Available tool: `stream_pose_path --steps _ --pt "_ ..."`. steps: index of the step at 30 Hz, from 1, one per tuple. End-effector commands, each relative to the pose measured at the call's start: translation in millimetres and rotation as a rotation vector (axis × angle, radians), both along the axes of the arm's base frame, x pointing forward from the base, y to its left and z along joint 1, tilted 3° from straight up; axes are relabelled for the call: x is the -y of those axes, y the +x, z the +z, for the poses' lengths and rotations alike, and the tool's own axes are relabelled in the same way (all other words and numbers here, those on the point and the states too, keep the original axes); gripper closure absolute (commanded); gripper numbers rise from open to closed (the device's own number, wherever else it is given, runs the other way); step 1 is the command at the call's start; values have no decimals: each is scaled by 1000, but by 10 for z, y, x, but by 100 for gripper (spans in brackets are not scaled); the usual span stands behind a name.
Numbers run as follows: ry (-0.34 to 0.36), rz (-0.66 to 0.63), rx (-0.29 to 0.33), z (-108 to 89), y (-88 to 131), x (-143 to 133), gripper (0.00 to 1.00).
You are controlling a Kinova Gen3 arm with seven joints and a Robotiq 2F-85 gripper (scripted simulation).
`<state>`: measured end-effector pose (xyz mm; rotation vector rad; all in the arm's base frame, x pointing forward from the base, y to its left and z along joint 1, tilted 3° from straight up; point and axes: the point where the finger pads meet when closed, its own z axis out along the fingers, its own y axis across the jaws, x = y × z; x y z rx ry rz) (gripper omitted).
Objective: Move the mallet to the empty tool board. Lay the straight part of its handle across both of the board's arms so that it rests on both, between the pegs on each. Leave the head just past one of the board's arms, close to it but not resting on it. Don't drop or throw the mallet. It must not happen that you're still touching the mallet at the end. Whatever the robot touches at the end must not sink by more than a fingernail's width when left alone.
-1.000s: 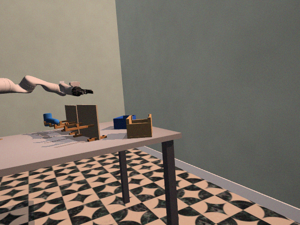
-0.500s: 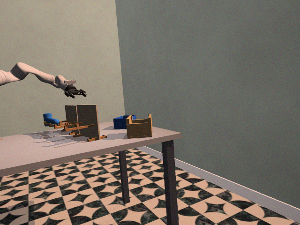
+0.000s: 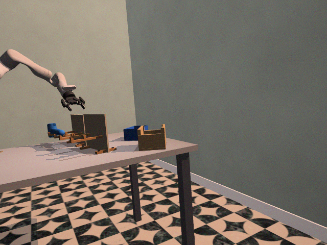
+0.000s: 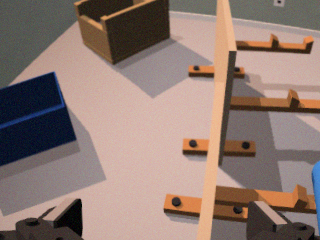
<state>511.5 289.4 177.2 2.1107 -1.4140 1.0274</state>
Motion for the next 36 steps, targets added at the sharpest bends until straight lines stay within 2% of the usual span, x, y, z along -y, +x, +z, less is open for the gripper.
stream_pose_path --steps 1,2,4,6,19,21,25,29,36 --pt "166 6 -30 117 -267 51 0" --pt "191 1 -42 99 -318 57 0" --pt "191 1 -42 99 -318 57 0" --pt "274 -18 -82 37 -489 81 0" --pt "593 -92 -237 -202 -1146 170 0" --pt "593 -92 -237 -202 -1146 170 0" --pt "672 -110 -277 -263 -1308 192 0" --pt "721 -121 -300 -297 -1408 205 0" --pt "753 -129 -313 -315 -1474 213 0"
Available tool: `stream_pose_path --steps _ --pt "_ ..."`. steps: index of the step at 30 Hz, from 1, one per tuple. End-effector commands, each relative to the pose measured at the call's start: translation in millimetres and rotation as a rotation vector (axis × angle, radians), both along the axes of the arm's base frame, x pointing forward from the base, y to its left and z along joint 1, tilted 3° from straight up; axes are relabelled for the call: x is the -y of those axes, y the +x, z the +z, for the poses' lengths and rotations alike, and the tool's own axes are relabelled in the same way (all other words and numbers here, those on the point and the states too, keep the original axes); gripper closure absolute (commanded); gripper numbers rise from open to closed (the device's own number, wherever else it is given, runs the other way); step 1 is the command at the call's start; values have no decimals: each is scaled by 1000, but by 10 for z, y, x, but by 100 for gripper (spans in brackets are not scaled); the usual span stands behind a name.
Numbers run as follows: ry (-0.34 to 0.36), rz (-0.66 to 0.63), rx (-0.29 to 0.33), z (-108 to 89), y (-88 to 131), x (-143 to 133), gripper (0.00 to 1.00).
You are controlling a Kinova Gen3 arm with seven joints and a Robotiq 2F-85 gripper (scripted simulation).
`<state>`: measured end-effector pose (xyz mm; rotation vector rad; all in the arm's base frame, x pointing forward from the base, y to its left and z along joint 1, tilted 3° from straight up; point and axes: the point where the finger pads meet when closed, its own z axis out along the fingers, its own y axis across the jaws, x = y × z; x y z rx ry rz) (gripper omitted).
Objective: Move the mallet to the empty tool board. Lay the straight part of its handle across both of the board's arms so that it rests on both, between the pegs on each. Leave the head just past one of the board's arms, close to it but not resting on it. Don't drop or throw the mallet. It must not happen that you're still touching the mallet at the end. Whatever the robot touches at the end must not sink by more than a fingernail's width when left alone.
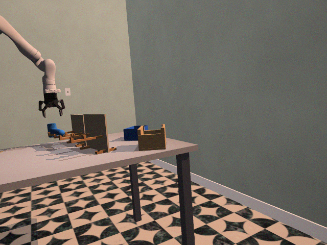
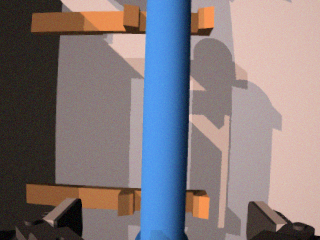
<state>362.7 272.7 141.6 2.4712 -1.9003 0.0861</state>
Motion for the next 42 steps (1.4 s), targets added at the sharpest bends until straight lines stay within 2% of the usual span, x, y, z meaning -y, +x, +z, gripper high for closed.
stream_pose_path --steps 1,12,19,32,34,42 --pt "13 -13 1 40 15 46 0" --pt "14 -13 1 30 13 46 0" --pt "15 -13 1 -103 20 46 0" --pt "15 -13 1 -855 42 77 0" --pt "14 -13 1 -917 42 82 0" --pt "14 -13 1 -960 42 86 0"
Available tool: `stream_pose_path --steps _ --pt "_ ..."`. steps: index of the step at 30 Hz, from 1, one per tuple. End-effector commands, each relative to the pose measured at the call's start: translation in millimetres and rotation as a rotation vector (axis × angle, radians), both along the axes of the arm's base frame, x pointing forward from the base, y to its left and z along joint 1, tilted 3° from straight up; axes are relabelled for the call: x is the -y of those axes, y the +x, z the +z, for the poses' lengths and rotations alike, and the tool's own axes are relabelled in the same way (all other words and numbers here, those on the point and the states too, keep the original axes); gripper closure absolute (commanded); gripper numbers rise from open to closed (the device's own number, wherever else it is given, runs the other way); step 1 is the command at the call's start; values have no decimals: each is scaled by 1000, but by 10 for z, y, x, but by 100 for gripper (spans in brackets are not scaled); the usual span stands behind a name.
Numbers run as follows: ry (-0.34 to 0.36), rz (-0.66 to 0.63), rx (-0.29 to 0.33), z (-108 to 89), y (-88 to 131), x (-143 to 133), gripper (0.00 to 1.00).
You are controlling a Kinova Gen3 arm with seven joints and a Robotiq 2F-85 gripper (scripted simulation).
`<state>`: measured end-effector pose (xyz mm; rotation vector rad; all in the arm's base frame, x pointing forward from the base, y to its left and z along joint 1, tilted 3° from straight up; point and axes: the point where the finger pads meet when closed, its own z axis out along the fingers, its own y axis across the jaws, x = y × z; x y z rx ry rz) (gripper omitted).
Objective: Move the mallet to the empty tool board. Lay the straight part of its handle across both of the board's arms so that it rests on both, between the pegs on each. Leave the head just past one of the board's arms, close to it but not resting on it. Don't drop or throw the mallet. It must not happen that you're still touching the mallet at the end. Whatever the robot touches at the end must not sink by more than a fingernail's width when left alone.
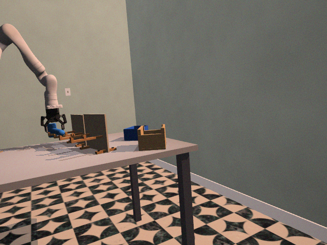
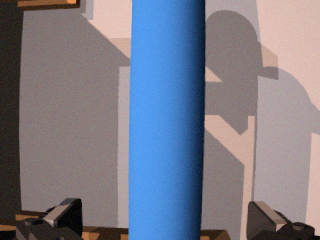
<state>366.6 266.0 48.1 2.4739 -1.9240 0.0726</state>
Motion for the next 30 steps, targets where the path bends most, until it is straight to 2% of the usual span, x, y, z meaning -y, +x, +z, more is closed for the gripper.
stream_pose_path --steps 1,8,9,30 --pt "-4 -3 -2 -25 3 18 0" --pt "-4 -3 -2 -25 3 18 0" --pt "-4 -3 -2 -25 3 18 90" --pt "-4 -3 -2 -25 3 18 90"
